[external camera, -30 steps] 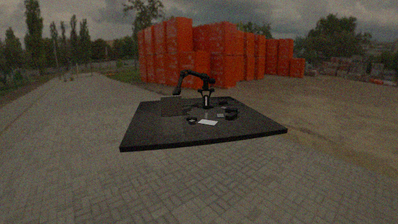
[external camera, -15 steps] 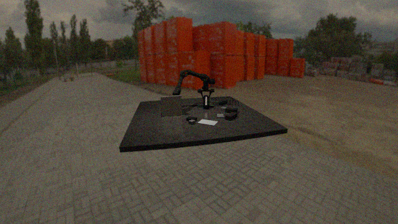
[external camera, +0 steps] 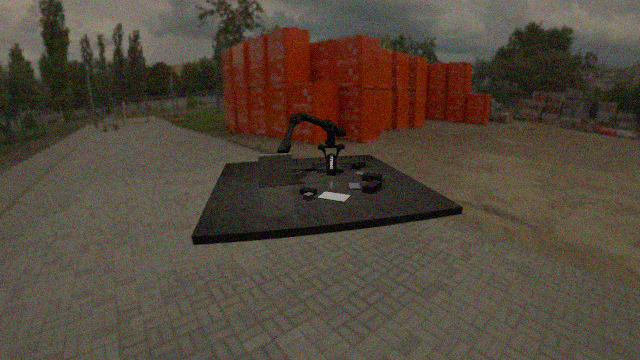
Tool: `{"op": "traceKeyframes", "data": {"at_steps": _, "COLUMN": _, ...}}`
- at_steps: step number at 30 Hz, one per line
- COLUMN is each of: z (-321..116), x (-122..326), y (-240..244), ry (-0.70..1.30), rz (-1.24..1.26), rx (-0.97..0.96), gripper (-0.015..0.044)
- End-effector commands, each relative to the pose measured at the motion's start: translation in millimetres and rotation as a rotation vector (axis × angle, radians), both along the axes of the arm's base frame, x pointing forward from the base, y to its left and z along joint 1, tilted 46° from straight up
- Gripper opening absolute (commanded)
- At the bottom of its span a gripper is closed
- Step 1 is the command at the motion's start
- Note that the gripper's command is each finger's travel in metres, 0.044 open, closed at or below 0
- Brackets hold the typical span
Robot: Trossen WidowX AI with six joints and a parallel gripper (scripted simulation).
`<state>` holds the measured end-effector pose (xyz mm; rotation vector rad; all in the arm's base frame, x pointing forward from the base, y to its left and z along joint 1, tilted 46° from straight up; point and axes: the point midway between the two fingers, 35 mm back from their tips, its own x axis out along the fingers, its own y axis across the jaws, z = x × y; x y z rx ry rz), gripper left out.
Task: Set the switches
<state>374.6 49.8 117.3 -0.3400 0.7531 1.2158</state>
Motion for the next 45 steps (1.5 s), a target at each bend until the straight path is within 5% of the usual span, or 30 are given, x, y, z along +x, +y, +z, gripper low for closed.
{"op": "traceKeyframes", "data": {"at_steps": 1, "z": -3, "x": 0, "y": 3, "ry": 0.012, "rz": 0.002, "rx": -0.007, "gripper": 0.0338}}
{"op": "traceKeyframes", "data": {"at_steps": 45, "z": -6, "x": 12, "y": 37, "ry": 0.011, "rz": 0.002, "rx": -0.004, "gripper": 0.0338}}
